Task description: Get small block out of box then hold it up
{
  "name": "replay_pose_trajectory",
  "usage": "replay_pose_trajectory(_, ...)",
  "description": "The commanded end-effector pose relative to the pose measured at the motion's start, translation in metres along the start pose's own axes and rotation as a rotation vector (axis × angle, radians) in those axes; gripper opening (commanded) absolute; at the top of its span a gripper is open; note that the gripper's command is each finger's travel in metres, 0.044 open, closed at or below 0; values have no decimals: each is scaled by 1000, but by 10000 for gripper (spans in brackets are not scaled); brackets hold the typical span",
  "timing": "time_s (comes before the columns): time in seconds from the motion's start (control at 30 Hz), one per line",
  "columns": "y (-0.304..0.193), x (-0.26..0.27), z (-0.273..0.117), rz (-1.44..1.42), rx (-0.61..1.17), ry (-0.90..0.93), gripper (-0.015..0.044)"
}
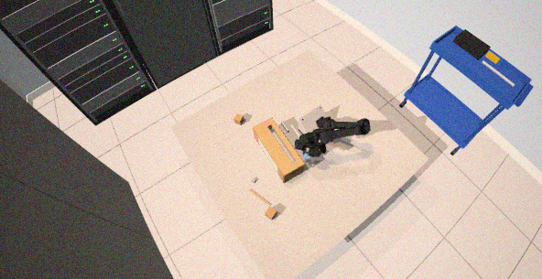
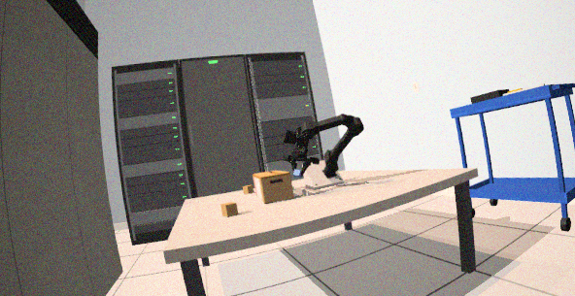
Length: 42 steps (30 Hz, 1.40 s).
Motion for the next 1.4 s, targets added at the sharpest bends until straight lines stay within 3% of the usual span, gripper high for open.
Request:
replay_pose_trajectory(0.0, 2, -1, -5, 196, -11, 8, 0)
replay_pose_trajectory(1.37, 2, -6, -36, 1931, 4, 141, 0)
Point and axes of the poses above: the point midway between the two fingers, 35 mm back from their tips, its own z axis out along the fingers, its own x axis across the jaws, y = z × x, the point moved 1 cm from there along -z, back along the fingers, and after that the axes turned 8 degrees about z, right-handed, at the moved point
